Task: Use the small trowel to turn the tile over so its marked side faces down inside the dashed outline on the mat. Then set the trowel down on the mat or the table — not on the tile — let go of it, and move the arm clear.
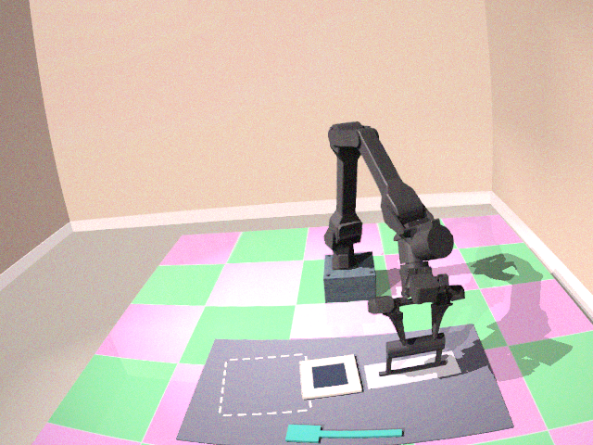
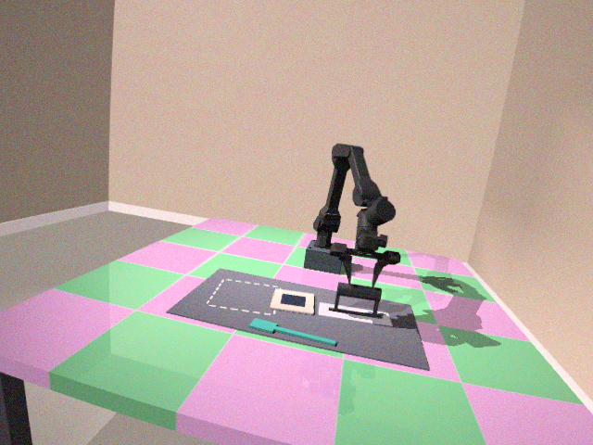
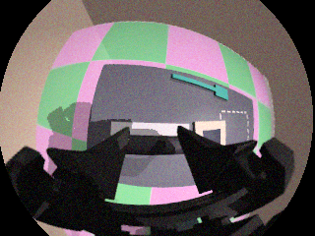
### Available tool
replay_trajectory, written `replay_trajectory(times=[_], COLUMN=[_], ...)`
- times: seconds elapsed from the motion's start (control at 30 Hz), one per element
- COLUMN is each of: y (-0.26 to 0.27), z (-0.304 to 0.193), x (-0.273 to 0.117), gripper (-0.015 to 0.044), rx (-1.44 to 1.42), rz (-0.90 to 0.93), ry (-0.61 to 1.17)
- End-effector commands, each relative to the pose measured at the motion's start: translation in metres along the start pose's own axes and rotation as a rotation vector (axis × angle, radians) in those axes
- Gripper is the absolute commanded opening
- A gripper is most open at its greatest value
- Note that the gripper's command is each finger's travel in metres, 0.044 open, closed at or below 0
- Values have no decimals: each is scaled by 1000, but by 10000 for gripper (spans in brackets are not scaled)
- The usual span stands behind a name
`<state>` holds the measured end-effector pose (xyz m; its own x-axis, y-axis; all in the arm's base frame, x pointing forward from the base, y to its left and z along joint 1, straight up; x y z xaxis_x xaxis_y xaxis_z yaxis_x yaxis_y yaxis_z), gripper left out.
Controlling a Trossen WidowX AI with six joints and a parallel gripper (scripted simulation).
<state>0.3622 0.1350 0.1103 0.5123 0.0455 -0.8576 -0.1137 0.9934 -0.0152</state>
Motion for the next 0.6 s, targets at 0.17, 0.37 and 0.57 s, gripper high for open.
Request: replay_trajectory(times=[0.17, 0.37, 0.57], y=[8, 15, 11], z=[-17, -29, -37], x=[-3, -4, -2], gripper=[300, 300, 300], rx=[-280, -447, -637], rz=[25, 46, 8], ry=[-53, -79, -130])
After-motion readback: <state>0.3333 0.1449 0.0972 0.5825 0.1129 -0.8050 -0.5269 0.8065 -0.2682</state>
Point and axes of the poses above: the point midway between the two fingers, 35 mm back from their tips, its own x axis out along the fingers, its own y axis across the jaws, z = x × y, the point moved 5 cm from there along -x, back along the fingers
